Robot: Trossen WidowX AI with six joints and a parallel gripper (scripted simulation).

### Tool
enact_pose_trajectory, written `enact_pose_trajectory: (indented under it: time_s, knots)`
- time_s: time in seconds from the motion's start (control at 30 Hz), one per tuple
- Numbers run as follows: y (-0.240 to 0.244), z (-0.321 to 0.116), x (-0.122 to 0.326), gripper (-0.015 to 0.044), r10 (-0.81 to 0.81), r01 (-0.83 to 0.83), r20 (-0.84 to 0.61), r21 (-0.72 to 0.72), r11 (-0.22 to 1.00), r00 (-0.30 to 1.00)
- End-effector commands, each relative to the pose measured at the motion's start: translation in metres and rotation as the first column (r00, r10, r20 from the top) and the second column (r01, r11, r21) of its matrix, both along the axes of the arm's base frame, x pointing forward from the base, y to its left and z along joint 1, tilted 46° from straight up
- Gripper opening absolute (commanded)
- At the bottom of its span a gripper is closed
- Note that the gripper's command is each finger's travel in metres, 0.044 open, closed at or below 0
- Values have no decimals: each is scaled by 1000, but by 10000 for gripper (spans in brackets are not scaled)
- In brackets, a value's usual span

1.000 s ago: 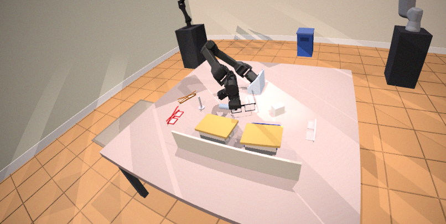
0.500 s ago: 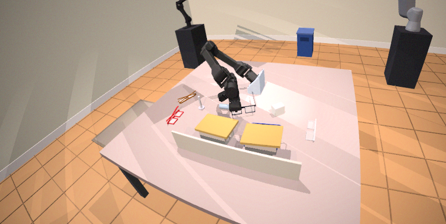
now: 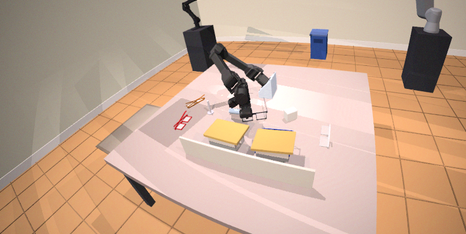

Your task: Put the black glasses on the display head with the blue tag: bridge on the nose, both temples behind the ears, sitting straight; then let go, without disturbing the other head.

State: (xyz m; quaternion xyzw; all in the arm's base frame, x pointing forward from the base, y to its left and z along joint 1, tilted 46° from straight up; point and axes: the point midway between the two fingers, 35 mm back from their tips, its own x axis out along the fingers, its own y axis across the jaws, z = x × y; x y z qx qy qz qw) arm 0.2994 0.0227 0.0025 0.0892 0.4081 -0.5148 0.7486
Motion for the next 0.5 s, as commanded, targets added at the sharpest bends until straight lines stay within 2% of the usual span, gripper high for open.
enact_pose_trajectory:
  time_s: [0.0,0.07,0.47]
  knots:
    - [0,0,0,53,0,0,0,0,1000,1000]
    - [0,0,0,105,0,0,0,0,1000,1000]
    - [0,2,-3,107,1,-1,-1,-1,1000,1000]
